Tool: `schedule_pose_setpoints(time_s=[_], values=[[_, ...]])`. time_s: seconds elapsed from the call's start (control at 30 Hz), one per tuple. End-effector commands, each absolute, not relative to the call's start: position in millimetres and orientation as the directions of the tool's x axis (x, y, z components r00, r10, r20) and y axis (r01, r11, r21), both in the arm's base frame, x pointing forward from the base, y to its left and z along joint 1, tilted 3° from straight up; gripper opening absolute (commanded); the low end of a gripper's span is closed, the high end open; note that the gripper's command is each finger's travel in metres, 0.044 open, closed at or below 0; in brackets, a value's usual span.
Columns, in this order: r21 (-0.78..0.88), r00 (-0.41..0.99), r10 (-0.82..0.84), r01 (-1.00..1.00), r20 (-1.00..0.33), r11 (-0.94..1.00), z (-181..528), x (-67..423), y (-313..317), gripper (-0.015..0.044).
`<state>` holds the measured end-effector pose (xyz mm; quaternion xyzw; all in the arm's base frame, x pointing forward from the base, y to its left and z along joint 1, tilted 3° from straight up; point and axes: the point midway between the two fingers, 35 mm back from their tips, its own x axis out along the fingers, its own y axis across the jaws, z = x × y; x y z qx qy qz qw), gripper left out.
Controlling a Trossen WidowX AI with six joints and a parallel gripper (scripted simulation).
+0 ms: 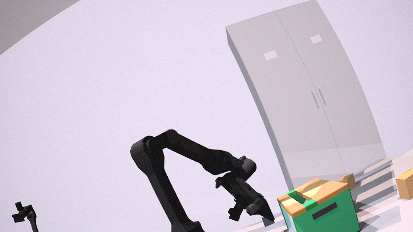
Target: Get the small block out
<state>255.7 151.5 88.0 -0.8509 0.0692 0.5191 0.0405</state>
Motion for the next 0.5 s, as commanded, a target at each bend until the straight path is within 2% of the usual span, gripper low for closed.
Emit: schedule_pose_setpoints(time_s=[0.0, 0.47], values=[[-0.007, 0.459, -0.039, -0.097, -0.887, -0.995, 106, 256, 146, 0.0], [0.006, 0.48, 0.105, 0.224, -0.871, -0.975, 165, 244, 114, 0.0]])
